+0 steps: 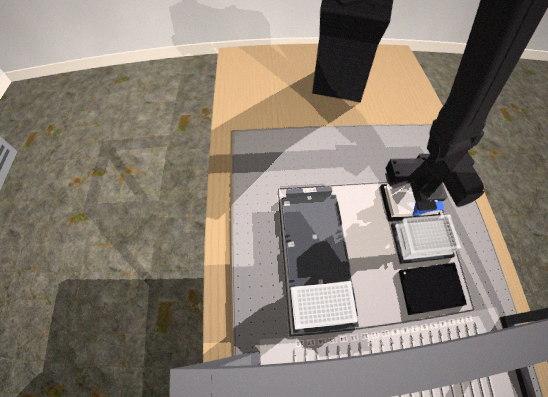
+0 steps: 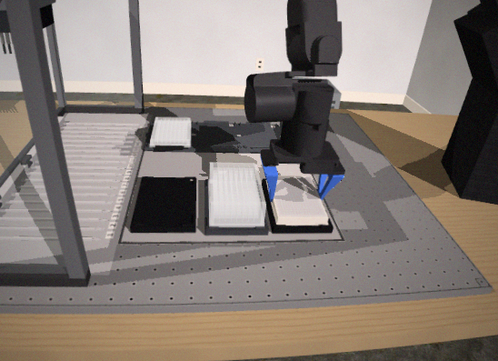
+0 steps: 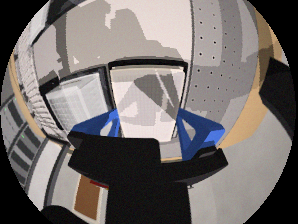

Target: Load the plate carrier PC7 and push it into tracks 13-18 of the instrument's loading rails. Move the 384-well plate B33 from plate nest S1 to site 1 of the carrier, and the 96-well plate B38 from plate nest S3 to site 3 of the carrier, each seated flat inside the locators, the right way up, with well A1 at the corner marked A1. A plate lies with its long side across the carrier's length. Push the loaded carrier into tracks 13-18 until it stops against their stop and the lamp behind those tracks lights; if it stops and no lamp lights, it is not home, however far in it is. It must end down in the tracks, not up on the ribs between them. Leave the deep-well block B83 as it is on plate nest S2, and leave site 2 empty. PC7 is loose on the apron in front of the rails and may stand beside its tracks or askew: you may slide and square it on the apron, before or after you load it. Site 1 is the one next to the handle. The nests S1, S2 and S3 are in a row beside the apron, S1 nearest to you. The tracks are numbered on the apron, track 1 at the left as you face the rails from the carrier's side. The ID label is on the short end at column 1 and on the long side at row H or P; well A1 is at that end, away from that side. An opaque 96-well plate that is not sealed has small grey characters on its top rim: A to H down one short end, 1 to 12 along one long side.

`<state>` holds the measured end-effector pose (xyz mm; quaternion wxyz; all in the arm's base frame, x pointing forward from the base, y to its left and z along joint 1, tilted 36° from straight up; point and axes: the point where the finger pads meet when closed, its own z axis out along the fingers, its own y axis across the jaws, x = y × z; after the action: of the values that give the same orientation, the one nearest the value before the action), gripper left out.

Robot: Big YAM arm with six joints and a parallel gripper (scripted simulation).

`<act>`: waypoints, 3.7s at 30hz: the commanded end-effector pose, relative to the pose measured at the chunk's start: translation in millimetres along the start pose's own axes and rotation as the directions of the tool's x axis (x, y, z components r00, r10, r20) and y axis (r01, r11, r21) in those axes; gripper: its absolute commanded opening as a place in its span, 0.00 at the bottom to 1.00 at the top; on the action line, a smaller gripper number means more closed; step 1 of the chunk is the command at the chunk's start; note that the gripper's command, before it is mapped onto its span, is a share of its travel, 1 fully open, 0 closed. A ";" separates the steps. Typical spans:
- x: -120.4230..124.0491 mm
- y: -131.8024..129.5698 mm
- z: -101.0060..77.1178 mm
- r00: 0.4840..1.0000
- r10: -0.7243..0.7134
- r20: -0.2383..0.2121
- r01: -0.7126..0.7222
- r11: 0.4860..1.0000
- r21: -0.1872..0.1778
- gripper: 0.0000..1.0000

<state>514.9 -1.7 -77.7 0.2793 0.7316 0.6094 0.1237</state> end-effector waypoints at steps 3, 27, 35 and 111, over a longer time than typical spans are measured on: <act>1.3 6.1 -3.1 1.000 0.002 0.001 -0.002 1.000 -0.009 0.00; 6.4 5.5 -47.8 1.000 0.002 -0.005 -0.002 1.000 -0.014 0.00; 6.3 4.6 -63.6 1.000 0.002 -0.005 -0.002 1.000 -0.014 0.00; -140.9 18.9 -86.2 1.000 -0.020 0.009 0.021 1.000 -0.013 0.00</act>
<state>458.4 -102.5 15.8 0.2809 0.7287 0.6116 0.1267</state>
